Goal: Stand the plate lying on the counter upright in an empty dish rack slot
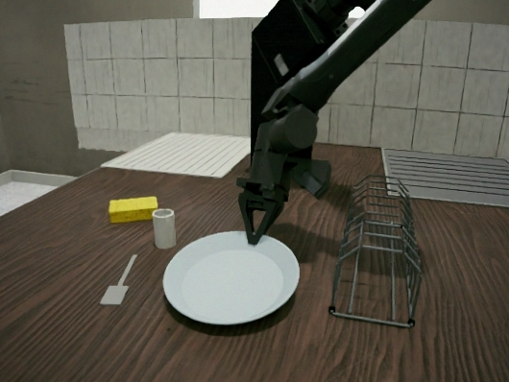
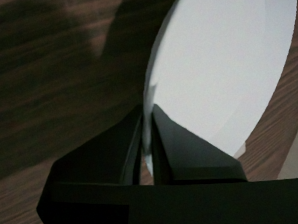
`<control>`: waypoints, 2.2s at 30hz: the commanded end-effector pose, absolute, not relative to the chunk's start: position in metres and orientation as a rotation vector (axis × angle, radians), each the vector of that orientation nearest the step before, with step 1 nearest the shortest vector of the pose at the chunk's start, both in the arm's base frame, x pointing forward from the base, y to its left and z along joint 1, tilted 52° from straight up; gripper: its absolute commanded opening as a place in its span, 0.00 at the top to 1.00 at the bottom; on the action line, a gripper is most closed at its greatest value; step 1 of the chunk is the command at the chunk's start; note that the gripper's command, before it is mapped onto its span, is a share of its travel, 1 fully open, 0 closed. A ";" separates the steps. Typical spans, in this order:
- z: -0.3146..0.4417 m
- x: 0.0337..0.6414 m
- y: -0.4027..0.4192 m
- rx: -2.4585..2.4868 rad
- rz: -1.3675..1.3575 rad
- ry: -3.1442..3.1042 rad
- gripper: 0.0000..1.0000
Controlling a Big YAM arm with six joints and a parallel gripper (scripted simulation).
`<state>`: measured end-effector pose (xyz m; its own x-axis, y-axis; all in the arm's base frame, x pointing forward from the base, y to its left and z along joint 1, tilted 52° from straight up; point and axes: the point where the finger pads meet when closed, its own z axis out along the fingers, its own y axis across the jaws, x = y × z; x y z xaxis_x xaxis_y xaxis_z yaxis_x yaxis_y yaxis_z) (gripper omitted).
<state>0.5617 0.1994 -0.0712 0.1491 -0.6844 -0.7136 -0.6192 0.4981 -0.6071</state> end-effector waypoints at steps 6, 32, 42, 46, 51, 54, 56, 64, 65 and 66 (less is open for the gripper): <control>-0.052 0.571 0.176 -1.243 -0.027 1.541 1.00; -0.031 0.575 0.145 -1.456 0.199 1.594 1.00; -0.004 0.584 0.131 -1.533 0.270 1.585 1.00; -0.013 0.582 0.127 -1.558 0.313 1.606 1.00; -0.008 0.585 0.122 -1.585 0.344 1.607 1.00; -0.009 0.586 0.119 -1.604 0.373 1.614 1.00; -0.008 0.587 0.117 -1.616 0.388 1.616 1.00; -0.001 0.591 0.111 -1.648 0.425 1.617 1.00; 0.000 0.592 0.111 -1.653 0.428 1.616 1.00; 0.000 0.592 0.110 -1.657 0.436 1.617 1.00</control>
<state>0.5907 0.1288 0.0054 0.1511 -0.6887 -0.7092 -0.9502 0.0968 -0.2964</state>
